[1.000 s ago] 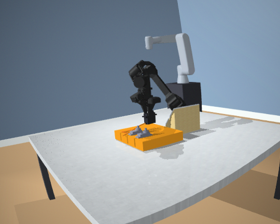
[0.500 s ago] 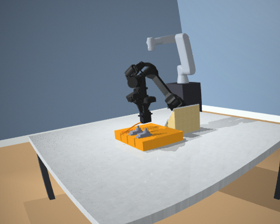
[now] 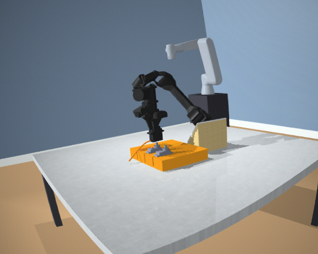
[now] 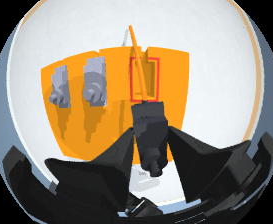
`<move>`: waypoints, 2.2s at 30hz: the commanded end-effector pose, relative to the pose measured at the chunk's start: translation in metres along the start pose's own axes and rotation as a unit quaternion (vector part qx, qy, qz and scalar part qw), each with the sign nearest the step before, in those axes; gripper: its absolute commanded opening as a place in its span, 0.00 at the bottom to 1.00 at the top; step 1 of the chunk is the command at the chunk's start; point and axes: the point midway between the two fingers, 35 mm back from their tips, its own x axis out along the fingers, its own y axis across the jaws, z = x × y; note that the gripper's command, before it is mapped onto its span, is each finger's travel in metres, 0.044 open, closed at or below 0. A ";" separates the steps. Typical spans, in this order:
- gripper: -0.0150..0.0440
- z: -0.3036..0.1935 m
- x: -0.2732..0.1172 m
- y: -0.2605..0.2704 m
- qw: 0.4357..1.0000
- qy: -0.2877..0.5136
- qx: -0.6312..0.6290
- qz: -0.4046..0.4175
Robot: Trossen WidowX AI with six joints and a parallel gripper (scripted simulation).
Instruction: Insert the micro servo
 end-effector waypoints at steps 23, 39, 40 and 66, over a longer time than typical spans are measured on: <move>0.25 0.055 0.007 -0.001 1.000 -0.005 0.012 -0.001; 0.25 0.055 0.018 -0.001 1.000 -0.005 0.012 -0.001; 0.25 0.055 0.018 -0.001 1.000 -0.005 0.014 -0.001; 0.25 0.056 0.019 -0.002 0.998 -0.005 0.069 -0.001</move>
